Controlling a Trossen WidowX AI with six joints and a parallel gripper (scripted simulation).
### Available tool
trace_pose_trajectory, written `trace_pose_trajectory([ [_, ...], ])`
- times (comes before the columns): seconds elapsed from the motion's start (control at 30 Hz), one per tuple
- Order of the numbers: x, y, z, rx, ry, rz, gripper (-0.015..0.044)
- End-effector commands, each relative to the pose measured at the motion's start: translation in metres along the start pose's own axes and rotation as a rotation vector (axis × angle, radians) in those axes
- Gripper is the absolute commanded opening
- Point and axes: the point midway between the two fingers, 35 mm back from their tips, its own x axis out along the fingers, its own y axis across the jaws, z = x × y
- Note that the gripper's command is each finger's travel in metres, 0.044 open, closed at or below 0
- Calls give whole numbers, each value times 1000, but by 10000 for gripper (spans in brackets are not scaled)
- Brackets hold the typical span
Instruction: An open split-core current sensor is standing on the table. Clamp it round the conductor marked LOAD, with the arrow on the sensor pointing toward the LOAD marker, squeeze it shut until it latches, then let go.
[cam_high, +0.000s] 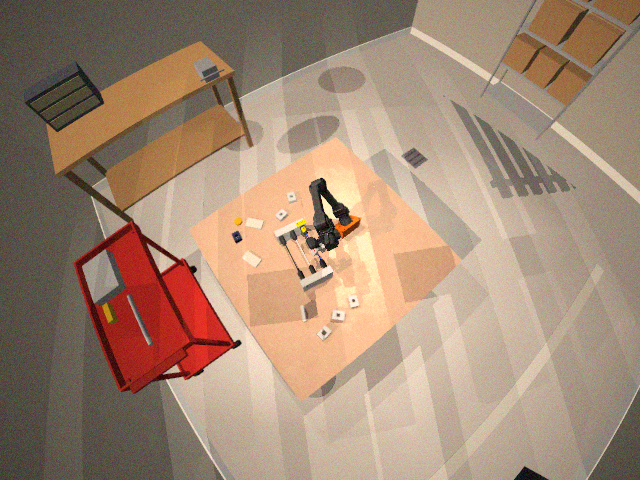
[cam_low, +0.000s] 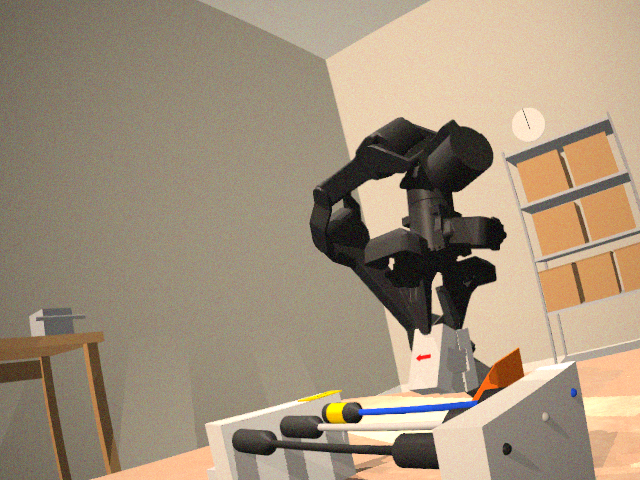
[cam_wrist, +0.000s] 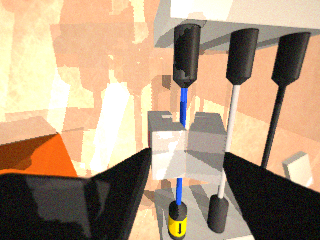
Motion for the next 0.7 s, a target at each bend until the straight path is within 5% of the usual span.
trace_pose_trajectory([
  [0.0,3,-2,-1,-7,-2,-7,0],
  [0.67,36,-3,0,-7,-2,-8,0],
])
